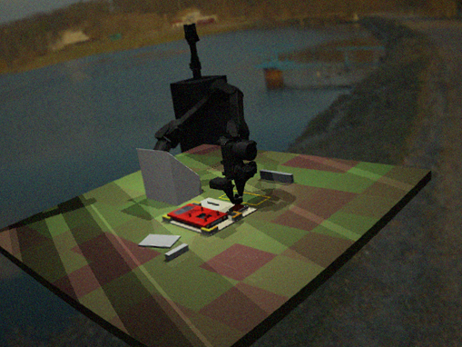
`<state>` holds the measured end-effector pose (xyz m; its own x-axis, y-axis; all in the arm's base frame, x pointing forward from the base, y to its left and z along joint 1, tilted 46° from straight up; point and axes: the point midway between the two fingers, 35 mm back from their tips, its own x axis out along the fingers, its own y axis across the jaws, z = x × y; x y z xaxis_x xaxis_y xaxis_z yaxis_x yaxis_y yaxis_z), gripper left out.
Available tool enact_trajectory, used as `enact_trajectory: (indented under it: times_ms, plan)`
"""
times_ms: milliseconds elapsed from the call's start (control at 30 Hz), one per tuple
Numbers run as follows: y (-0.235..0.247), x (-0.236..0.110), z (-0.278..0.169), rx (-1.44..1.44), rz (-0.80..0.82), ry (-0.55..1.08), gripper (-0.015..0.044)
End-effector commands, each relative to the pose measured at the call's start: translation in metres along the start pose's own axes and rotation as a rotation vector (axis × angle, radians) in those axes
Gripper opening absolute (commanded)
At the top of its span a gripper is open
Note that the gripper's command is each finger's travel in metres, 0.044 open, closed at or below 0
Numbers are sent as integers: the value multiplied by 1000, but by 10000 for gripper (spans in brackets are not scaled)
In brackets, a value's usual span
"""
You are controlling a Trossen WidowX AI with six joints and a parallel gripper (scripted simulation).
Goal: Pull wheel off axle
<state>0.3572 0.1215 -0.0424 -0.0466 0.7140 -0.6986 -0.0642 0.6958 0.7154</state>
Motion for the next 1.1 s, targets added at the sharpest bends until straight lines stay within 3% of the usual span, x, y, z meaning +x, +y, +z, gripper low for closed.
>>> enact_trajectory:
  times_ms: [0,1067]
  plan:
    - [0,-1,0,-3,0,0,0]
    - [0,-12,0,-2,1,-2,0]
